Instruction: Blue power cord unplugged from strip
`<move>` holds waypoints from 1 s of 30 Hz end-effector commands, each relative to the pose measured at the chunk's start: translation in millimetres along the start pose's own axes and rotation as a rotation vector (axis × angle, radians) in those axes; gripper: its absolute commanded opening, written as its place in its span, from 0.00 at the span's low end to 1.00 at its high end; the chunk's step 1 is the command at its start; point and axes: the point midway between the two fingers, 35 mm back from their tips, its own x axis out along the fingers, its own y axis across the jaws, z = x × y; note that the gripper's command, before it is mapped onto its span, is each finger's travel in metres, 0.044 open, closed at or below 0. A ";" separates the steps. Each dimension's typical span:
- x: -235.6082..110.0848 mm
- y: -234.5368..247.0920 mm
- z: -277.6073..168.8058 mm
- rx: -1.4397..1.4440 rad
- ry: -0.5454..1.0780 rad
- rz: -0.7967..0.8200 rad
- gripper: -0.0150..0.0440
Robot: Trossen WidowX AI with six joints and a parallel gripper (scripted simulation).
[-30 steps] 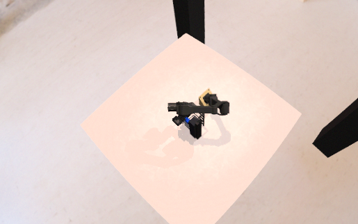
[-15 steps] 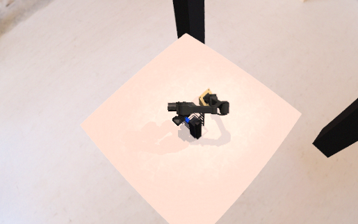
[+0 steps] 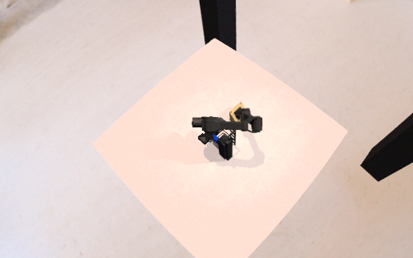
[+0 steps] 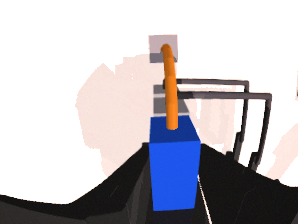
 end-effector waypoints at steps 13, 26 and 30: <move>-12.4 -1.2 49.0 0.006 -0.058 0.006 0.25; -10.7 -2.6 51.4 0.008 -0.054 0.006 0.52; -10.7 -2.6 51.4 0.008 -0.054 0.006 0.70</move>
